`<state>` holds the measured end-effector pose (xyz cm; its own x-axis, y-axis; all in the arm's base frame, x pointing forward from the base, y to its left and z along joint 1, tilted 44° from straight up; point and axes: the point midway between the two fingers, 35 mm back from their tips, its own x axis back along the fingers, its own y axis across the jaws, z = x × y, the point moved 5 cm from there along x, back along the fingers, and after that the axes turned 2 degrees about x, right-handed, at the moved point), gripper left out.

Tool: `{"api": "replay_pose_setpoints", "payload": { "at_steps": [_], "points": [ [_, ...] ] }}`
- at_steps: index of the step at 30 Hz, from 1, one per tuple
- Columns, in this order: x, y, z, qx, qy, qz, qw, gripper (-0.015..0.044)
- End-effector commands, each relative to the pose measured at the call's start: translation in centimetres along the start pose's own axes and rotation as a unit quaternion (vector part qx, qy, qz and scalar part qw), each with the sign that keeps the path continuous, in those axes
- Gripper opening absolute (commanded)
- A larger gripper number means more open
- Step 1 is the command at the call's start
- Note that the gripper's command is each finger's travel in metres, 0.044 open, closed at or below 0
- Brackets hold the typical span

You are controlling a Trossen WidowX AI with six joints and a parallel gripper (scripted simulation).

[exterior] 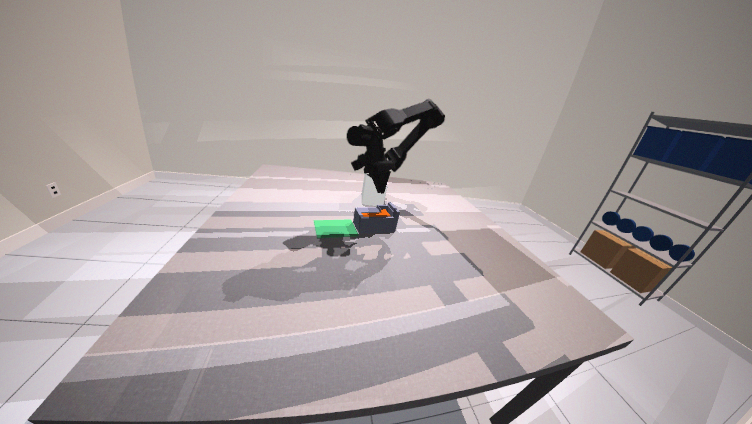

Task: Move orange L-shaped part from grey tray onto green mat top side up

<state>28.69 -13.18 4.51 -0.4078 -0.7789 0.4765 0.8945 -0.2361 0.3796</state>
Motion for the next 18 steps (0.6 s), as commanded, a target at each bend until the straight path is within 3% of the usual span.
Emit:
{"api": "replay_pose_setpoints", "payload": {
  "at_steps": [1, 11, 18],
  "points": [
    [-1.9, -2.2, 6.4, 0.464, 0.010, 0.130, 0.876, 0.0180],
    [-2.6, -3.9, 9.8, 0.714, 0.062, 0.191, 0.670, 0.0180],
    [-2.6, -4.0, 9.9, 0.728, 0.066, 0.192, 0.655, 0.0180]
  ]
}}
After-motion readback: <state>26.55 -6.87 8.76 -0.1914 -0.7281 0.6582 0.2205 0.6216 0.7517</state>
